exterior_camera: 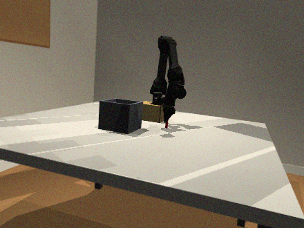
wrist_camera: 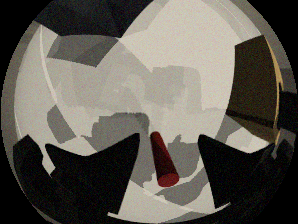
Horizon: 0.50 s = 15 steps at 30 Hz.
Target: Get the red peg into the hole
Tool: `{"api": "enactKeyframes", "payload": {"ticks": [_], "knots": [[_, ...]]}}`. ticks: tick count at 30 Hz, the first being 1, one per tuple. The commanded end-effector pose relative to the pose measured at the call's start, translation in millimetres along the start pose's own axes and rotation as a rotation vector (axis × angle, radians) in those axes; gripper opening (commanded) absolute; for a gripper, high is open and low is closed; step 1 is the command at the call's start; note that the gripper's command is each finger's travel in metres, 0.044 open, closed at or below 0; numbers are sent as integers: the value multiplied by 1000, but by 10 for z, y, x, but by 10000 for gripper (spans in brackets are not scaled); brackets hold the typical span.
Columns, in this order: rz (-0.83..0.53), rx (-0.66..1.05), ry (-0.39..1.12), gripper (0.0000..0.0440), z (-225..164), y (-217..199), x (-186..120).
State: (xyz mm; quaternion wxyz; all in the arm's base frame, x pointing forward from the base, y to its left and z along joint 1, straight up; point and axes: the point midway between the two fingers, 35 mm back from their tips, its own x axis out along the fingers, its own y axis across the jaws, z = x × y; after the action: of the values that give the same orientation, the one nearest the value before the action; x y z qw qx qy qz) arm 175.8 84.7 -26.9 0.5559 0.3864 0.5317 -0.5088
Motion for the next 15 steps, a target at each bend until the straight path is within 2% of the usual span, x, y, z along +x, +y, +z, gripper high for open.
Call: {"api": "enactKeyframes", "payload": {"ticks": [1, 9, 10, 15], "knots": [[-7, -11, -2, 204, -20, 13, 103], [15, -58, 25, 14, -116, 118, 179], [18, -65, 29, 0, -128, 129, 184], [55, -56, 34, 0, -103, 206, 86]]}}
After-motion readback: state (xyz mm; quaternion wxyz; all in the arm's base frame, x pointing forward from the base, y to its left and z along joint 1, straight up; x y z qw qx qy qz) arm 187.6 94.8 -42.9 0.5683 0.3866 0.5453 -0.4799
